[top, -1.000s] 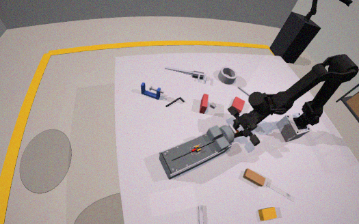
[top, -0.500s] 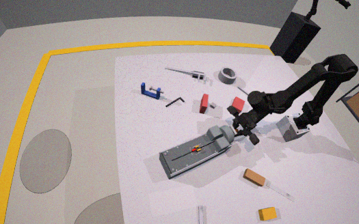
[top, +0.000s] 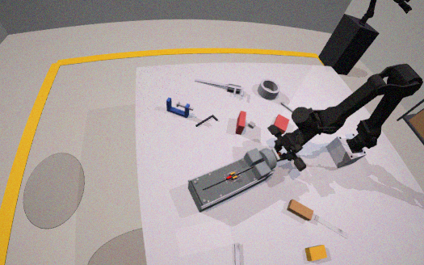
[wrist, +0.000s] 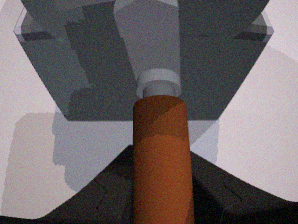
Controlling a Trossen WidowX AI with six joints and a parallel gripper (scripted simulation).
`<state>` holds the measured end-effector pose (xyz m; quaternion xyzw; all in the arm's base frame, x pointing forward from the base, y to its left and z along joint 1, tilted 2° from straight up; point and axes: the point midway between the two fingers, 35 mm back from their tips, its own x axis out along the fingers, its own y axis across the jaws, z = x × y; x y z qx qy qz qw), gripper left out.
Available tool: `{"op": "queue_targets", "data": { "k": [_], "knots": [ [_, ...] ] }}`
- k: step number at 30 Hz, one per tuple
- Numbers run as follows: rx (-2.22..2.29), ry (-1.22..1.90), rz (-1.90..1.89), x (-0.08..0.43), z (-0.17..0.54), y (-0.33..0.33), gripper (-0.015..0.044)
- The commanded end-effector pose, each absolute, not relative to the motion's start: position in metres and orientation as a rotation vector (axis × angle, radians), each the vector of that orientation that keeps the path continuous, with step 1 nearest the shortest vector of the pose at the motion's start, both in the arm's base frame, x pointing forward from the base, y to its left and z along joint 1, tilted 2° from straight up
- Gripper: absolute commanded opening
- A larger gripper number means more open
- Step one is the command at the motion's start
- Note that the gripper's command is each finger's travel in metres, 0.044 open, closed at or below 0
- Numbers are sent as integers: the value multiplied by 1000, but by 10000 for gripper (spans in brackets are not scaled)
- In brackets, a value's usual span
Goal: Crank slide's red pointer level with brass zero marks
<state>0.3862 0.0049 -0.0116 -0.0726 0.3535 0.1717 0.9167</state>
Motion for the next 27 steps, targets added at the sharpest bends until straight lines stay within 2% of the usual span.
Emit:
{"op": "queue_targets", "data": {
  "k": [1,27],
  "knots": [
    [-156,724,327,389,-10,-4,0],
    [-157,723,327,390,-8,-6,0]
  ]
}}
